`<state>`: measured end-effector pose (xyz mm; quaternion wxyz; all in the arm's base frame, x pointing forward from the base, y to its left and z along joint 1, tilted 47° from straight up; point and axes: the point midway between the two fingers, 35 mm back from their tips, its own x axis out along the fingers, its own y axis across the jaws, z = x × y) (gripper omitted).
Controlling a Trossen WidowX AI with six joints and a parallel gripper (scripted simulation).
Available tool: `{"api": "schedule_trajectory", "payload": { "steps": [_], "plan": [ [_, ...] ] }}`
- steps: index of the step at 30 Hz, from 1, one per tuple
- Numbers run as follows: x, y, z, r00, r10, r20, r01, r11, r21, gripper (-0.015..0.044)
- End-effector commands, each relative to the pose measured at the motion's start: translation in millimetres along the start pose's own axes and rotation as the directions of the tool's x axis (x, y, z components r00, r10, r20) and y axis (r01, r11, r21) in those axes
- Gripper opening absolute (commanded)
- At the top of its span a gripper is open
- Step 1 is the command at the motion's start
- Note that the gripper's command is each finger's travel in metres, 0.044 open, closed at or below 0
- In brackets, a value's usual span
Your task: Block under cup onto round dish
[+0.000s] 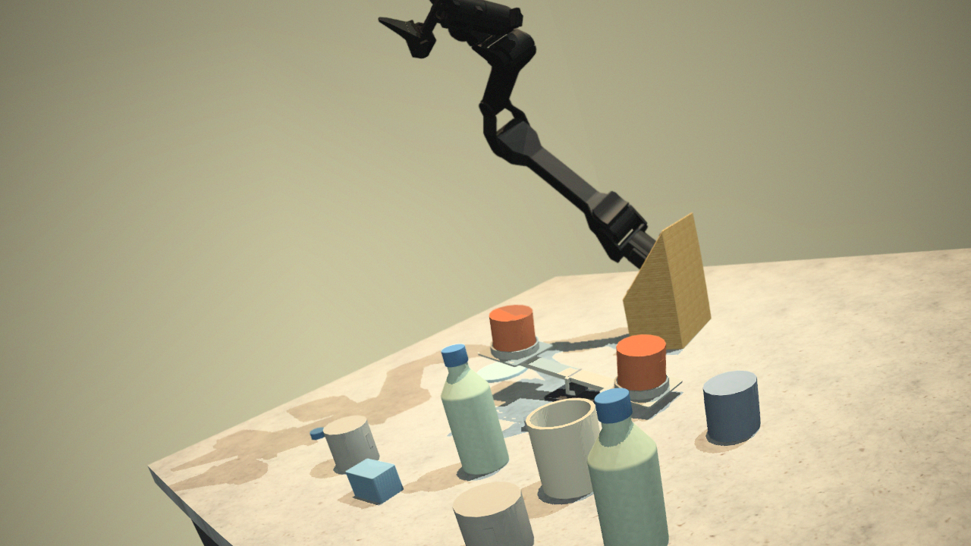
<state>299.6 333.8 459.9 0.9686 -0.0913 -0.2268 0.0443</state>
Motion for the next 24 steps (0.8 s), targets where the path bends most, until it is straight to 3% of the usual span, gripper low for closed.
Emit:
{"api": "schedule_trajectory", "payload": {
  "steps": [1, 13, 24],
  "plan": [
    [-15.0, 26.8, -34.7, 0.988, 0.097, -0.12, -0.095, 0.995, 0.019, 0.044],
    [-79.5, 67.4, -138.1, 0.856, 0.237, -0.459, -0.236, 0.97, 0.06, 0.044],
    [-167.1, 50.9, -230.6, 0.649, 0.171, -0.741, -0.24, 0.971, 0.014, 0.044]
  ]
}}
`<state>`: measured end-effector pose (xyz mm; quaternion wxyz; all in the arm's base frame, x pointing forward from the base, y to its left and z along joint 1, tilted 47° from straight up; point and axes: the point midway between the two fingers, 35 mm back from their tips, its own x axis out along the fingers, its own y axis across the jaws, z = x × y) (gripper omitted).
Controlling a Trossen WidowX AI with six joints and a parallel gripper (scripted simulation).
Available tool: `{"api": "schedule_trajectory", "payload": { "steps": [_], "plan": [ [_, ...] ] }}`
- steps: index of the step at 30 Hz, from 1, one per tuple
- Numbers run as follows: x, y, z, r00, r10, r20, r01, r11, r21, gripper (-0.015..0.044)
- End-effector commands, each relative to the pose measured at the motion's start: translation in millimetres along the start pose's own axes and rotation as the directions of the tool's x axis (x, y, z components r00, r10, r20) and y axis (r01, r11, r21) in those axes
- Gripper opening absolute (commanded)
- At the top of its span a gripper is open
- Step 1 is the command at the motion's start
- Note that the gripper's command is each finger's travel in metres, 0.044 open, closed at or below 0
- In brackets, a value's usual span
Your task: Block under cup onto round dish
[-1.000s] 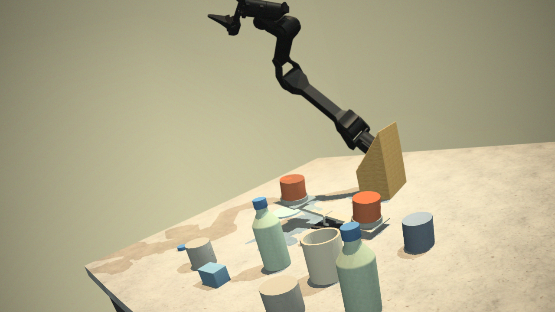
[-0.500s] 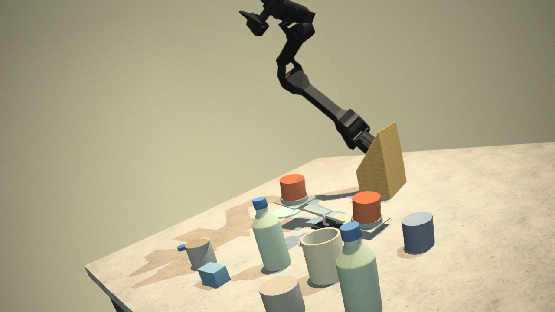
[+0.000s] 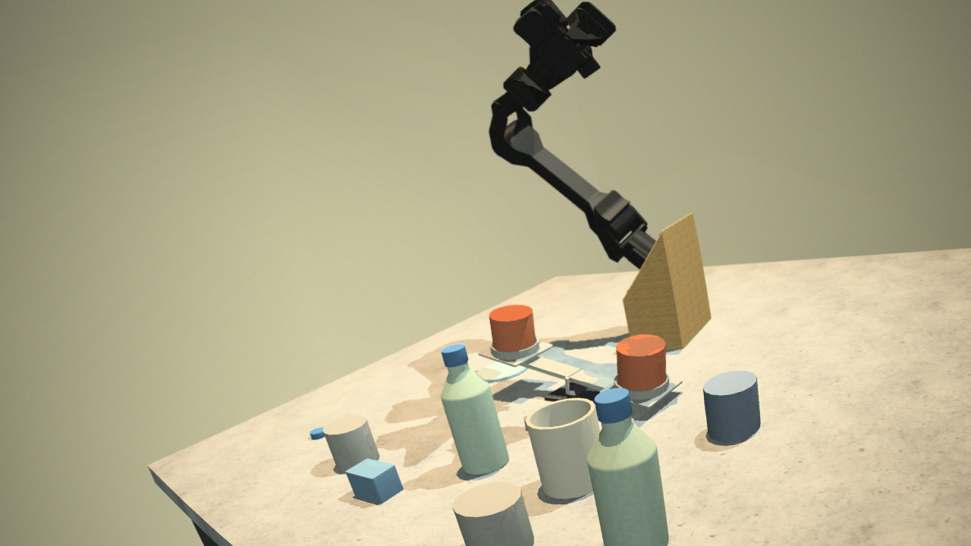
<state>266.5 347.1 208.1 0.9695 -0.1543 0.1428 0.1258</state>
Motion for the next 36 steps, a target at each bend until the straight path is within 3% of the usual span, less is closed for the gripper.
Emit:
{"api": "schedule_trajectory", "payload": {
  "steps": [1, 9, 17, 24, 36],
  "plan": [
    [-9.8, -8.4, -52.2, 0.989, -0.041, -0.139, 0.039, 0.999, -0.017, 0.044],
    [-38.1, -45.8, -137.1, 0.922, -0.191, -0.337, 0.165, 0.981, -0.105, 0.044],
    [-80.5, -108.4, -193.2, 0.814, -0.409, -0.412, 0.326, 0.909, -0.258, 0.044],
    [-114.4, -162.6, -207.1, 0.729, -0.584, -0.358, 0.454, 0.803, -0.387, 0.044],
    [-114.0, -163.2, -208.9, 0.715, -0.593, -0.37, 0.449, 0.796, -0.407, 0.044]
  ]
}}
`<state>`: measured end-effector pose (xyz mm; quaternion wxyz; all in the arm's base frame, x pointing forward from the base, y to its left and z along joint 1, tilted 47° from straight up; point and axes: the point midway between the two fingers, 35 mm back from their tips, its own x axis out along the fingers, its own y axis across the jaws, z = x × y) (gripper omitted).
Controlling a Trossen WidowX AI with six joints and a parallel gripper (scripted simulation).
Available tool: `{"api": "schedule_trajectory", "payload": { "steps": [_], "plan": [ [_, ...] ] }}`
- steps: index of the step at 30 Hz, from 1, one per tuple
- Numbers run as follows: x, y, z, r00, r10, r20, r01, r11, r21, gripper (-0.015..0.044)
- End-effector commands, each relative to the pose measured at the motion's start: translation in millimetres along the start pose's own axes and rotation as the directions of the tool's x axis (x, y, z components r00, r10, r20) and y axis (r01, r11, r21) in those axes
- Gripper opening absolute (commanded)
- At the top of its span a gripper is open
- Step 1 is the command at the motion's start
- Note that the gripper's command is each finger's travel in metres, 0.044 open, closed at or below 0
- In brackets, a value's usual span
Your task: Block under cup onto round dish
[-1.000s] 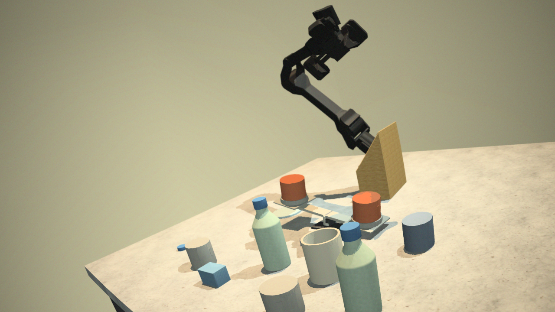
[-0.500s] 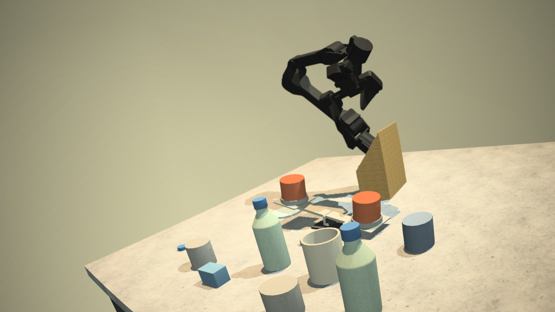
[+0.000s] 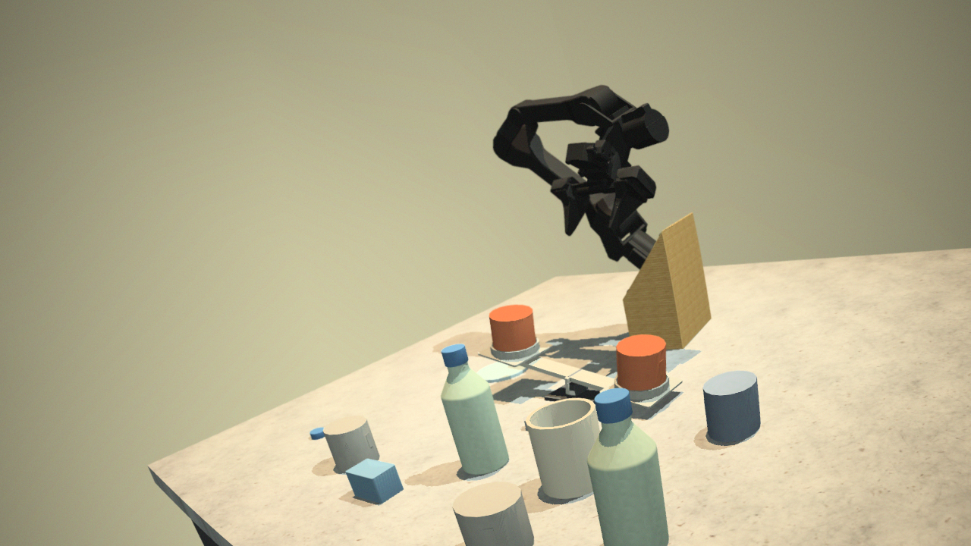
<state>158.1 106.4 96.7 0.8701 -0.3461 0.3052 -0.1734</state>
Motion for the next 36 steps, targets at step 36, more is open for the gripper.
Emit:
{"api": "schedule_trajectory", "payload": {
  "steps": [36],
  "plan": [
    [77.9, 85.3, 17.3, 0.86, -0.043, -0.508, -0.397, 0.567, -0.722, 0.044]
  ]
}}
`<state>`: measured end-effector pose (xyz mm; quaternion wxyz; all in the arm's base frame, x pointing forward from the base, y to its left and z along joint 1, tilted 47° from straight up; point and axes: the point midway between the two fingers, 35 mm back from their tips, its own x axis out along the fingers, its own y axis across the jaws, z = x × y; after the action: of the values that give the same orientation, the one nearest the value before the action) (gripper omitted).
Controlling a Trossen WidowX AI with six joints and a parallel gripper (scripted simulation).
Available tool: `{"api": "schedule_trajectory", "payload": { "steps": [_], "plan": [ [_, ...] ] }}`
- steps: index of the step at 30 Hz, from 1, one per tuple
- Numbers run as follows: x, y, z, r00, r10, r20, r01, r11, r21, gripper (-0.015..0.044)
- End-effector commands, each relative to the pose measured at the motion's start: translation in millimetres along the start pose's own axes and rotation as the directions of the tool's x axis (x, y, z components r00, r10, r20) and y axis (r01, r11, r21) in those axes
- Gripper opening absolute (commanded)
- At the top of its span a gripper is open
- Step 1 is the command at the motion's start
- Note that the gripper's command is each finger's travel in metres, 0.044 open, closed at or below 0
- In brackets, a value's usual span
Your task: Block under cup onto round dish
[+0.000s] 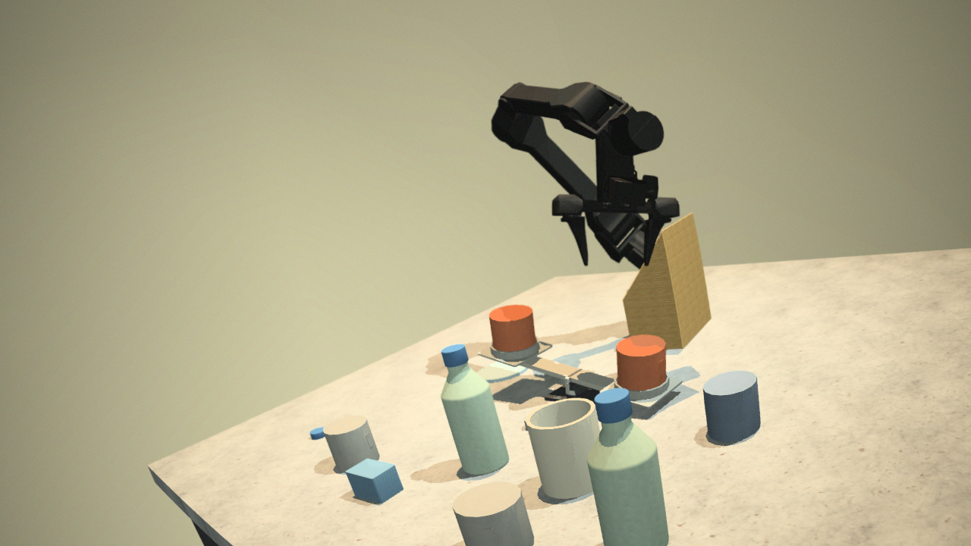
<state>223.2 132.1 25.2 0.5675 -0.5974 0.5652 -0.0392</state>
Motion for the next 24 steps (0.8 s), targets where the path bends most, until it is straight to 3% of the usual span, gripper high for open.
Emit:
{"api": "schedule_trajectory", "payload": {
  "steps": [1, 18, 24],
  "plan": [
    [11.9, 0.8, 17.6, 0.998, 0.051, -0.033, -0.055, 0.989, -0.14, 0.044],
    [73.6, 1.3, 70.6, 0.965, 0.225, -0.136, -0.261, 0.764, -0.59, 0.044],
    [79.9, 1.5, 74.5, 0.96, 0.24, -0.142, -0.275, 0.734, -0.621, 0.044]
  ]
}}
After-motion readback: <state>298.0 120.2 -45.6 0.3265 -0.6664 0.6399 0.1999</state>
